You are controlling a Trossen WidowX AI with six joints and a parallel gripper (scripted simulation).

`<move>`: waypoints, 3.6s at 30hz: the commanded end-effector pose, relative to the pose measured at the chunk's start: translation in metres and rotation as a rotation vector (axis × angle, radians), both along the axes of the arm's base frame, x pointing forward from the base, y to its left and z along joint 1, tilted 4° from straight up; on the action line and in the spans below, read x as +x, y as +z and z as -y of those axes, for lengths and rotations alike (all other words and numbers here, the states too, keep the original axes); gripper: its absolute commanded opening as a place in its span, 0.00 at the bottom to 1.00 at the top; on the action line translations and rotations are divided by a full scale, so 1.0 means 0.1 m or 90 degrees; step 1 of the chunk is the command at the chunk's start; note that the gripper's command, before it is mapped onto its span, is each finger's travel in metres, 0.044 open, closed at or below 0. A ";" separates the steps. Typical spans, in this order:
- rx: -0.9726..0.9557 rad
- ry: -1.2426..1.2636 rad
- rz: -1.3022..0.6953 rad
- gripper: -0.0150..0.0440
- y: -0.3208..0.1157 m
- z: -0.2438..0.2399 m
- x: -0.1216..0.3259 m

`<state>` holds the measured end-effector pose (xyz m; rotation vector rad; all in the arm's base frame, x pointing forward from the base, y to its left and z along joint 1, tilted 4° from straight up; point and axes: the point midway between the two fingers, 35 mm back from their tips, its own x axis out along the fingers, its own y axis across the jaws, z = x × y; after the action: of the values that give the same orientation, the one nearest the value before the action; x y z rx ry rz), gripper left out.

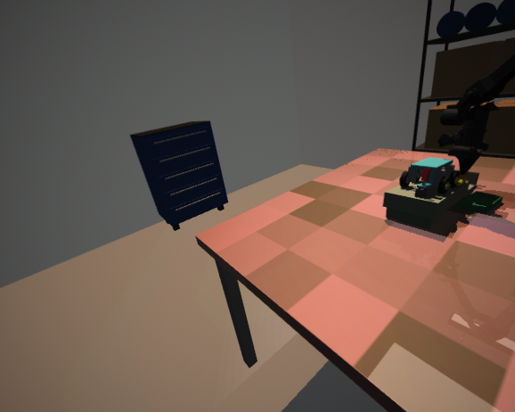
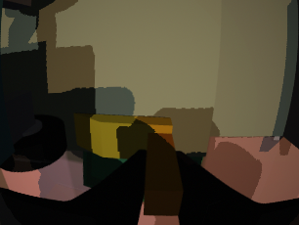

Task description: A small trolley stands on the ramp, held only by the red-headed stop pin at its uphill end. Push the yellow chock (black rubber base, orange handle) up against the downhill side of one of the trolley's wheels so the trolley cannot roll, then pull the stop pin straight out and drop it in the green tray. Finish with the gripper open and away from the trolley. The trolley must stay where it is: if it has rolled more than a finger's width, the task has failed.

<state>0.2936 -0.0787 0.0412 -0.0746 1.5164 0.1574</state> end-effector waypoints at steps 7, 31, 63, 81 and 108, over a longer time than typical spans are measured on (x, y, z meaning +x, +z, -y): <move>0.003 0.003 0.002 0.25 0.01 -0.10 -0.01; -0.003 -0.001 0.000 0.25 0.01 -0.15 -0.03; 0.003 0.003 0.002 0.58 0.59 -0.11 -0.06; 0.002 -0.184 0.063 0.58 0.80 -0.29 0.23; 0.135 -0.772 -0.091 0.58 0.93 -1.69 0.14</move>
<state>0.3114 0.0742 0.1321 0.9357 1.4383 -0.5877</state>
